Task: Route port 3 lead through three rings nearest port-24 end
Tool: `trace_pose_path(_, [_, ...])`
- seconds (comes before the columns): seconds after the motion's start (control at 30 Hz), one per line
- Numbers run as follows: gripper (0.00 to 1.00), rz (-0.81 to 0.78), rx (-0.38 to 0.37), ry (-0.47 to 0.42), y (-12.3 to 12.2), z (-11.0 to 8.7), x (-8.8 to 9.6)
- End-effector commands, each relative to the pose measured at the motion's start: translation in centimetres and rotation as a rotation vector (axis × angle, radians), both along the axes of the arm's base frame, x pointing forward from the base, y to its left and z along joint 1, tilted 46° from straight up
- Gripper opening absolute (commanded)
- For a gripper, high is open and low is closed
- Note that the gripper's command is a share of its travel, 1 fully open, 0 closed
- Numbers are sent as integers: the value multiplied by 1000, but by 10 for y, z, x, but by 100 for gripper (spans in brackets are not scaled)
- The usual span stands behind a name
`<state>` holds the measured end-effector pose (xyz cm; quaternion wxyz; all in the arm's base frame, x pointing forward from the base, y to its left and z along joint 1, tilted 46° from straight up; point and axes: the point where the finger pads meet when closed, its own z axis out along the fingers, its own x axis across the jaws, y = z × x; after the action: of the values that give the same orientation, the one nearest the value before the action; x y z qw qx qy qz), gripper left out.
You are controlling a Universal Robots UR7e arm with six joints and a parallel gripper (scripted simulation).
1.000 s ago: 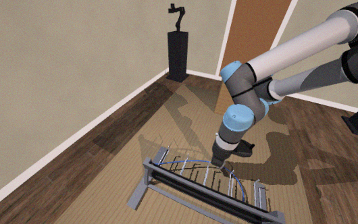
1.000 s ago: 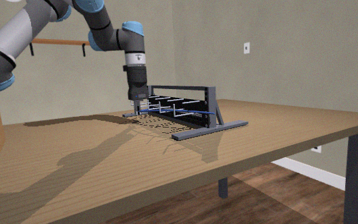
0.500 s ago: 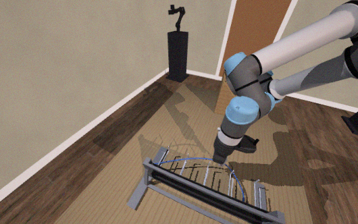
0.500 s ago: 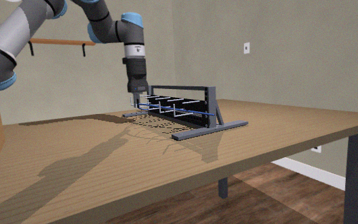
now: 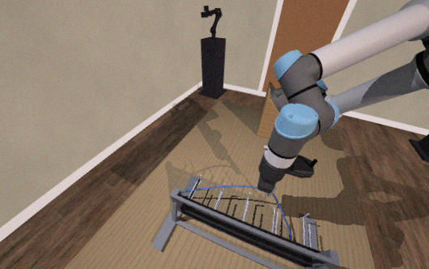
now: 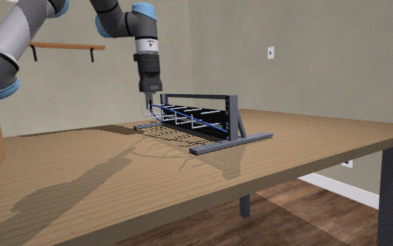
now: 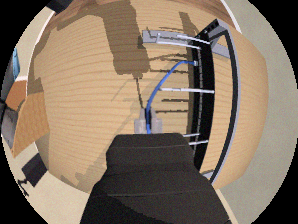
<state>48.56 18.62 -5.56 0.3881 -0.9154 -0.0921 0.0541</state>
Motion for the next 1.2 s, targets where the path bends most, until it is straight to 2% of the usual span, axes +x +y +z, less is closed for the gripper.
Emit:
trace_pose_path(0.0, [0,1,-7,1,-8,4,1])
trace_pose_path(0.63, [0,1,-7,1,-15,11,3])
trace_pose_path(0.87, [0,-4,-7,6,-6,9,43])
trace_pose_path(1.17, [0,-4,-7,6,-6,9,44])
